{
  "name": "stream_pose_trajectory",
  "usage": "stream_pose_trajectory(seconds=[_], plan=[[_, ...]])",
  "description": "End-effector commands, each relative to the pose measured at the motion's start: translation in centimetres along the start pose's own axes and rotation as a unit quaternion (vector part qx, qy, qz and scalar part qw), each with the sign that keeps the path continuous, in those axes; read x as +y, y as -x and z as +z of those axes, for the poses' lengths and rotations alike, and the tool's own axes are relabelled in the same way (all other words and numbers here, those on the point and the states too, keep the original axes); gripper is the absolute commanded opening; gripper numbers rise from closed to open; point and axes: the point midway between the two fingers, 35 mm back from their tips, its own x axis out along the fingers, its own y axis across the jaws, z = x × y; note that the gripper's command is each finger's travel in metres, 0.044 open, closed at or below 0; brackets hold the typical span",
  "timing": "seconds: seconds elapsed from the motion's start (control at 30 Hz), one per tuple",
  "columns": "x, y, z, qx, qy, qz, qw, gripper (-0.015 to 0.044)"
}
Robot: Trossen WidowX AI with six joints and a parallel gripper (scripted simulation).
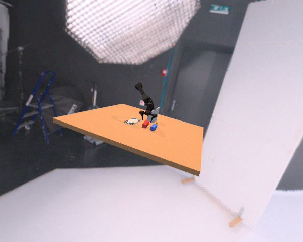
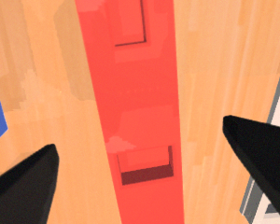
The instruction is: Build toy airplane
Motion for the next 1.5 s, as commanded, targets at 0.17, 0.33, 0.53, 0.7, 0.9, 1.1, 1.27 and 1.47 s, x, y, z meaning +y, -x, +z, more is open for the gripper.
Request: stream_pose_trajectory(seconds=[0.17, 0.33, 0.53, 0.7, 0.9, 1.1, 1.27, 1.47], plan=[[-0.1, -1.6, -0.1, 0.002, 0.002, -0.002, 1.000, 0.0440], [-0.1, -2.4, -0.1, 0.002, 0.002, -0.002, 1.000, 0.0440], [-0.1, -3.3, -0.2, 0.002, 0.002, -0.003, 1.000, 0.0440], [-0.2, -4.1, -0.2, 0.002, 0.002, -0.004, 1.000, 0.0440], [-0.2, -4.2, -0.3, 0.002, 0.002, -0.004, 1.000, 0.0335], [-0.2, -4.2, -0.3, 0.002, 0.002, -0.004, 1.000, 0.0197], [-0.2, -4.2, -0.3, 0.002, 0.002, -0.004, 1.000, 0.0164], [-0.2, -3.6, 0.3, -0.008, 0.009, -0.002, 1.000, 0.0026]])
